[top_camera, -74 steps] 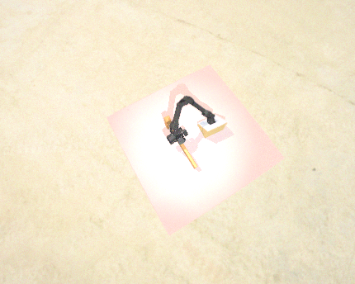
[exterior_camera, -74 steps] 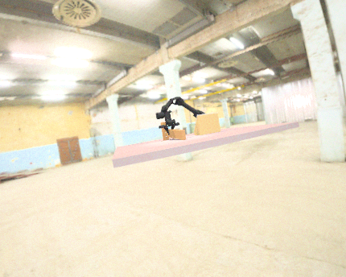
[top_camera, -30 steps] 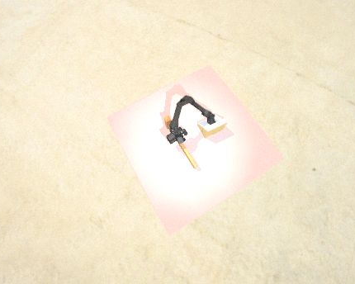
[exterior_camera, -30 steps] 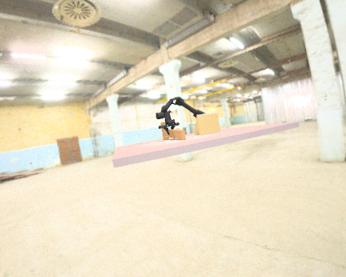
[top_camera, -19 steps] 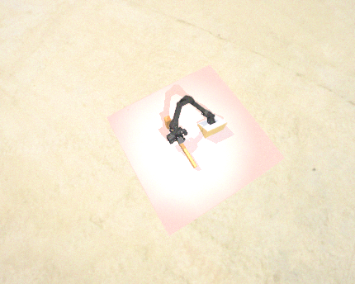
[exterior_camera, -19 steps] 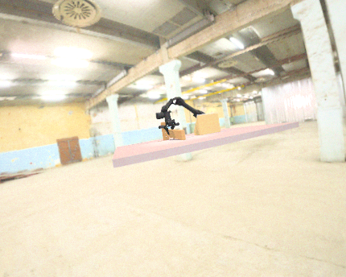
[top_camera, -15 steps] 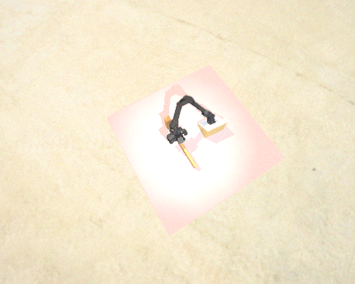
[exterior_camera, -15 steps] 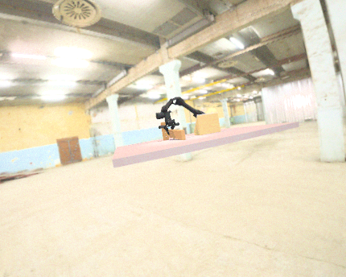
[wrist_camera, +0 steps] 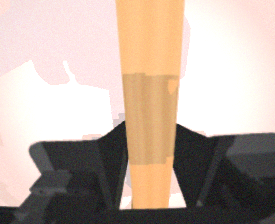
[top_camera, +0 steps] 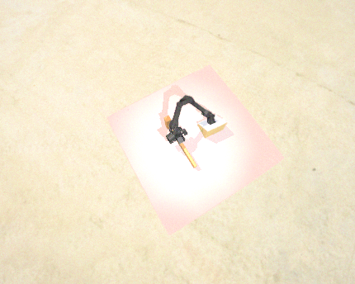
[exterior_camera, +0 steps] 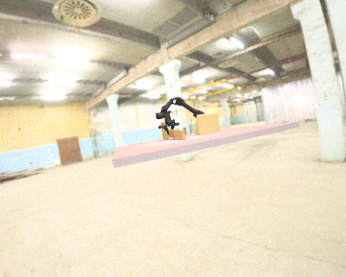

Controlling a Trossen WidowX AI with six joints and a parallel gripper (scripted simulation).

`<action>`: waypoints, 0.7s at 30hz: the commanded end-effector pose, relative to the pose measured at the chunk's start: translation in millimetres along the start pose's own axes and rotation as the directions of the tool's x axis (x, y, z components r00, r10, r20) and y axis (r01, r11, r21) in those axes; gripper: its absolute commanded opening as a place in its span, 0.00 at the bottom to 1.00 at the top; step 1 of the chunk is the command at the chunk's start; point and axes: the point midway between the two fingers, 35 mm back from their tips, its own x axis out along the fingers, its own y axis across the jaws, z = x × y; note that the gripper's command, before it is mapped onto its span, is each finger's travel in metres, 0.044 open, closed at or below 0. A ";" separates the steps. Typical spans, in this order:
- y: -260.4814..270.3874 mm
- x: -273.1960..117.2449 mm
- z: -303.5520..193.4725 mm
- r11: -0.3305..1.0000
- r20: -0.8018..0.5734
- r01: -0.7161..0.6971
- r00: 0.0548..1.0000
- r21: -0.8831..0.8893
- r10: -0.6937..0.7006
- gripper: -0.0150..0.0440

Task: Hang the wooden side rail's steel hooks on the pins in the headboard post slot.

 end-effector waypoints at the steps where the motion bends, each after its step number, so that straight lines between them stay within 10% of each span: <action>1: -3.5 -4.7 -1.5 1.000 0.002 0.013 1.000 0.001 -0.013 0.25; 21: -1.9 -4.1 -3.7 1.000 0.002 0.013 1.000 0.001 -0.013 0.25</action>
